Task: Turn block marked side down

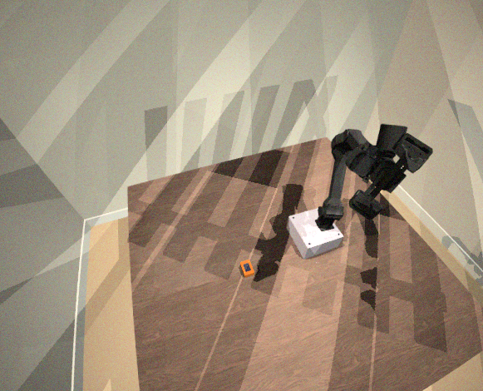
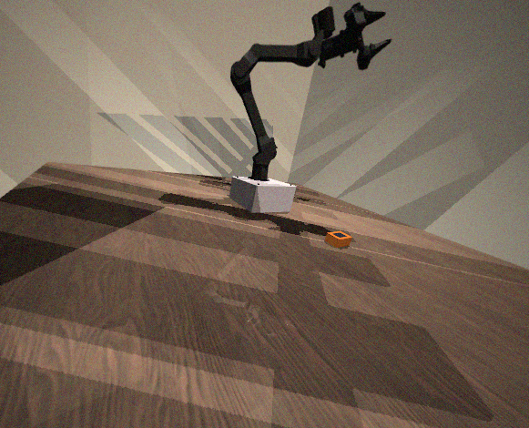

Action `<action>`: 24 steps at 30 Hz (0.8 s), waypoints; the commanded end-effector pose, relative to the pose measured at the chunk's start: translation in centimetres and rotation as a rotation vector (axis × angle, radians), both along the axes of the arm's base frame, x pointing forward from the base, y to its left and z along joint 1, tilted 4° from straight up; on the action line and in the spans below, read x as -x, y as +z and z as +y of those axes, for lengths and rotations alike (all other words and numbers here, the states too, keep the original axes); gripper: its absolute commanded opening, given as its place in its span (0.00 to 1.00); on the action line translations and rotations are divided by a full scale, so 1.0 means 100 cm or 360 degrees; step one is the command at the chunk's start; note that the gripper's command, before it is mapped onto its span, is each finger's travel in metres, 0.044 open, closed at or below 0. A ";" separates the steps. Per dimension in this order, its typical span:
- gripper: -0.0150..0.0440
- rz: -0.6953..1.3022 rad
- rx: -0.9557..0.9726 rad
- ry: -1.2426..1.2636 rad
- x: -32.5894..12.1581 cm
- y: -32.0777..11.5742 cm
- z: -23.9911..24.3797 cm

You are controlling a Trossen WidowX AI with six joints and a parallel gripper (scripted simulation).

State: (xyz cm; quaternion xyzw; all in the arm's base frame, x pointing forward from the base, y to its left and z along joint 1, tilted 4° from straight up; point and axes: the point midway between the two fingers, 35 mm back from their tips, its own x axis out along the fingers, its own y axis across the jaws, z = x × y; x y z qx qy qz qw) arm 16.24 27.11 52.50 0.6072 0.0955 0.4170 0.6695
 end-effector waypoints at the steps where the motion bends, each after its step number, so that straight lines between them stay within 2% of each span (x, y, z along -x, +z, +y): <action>1: 1.00 0.0001 0.0306 -0.0137 -0.035 -0.033 0.019; 10: 1.00 0.0181 0.1111 -0.0403 -0.137 -0.148 0.028; 18: 1.00 0.0450 0.1685 -0.0465 -0.202 -0.247 -0.005; 24: 1.00 0.0679 0.2188 -0.0394 -0.234 -0.330 -0.054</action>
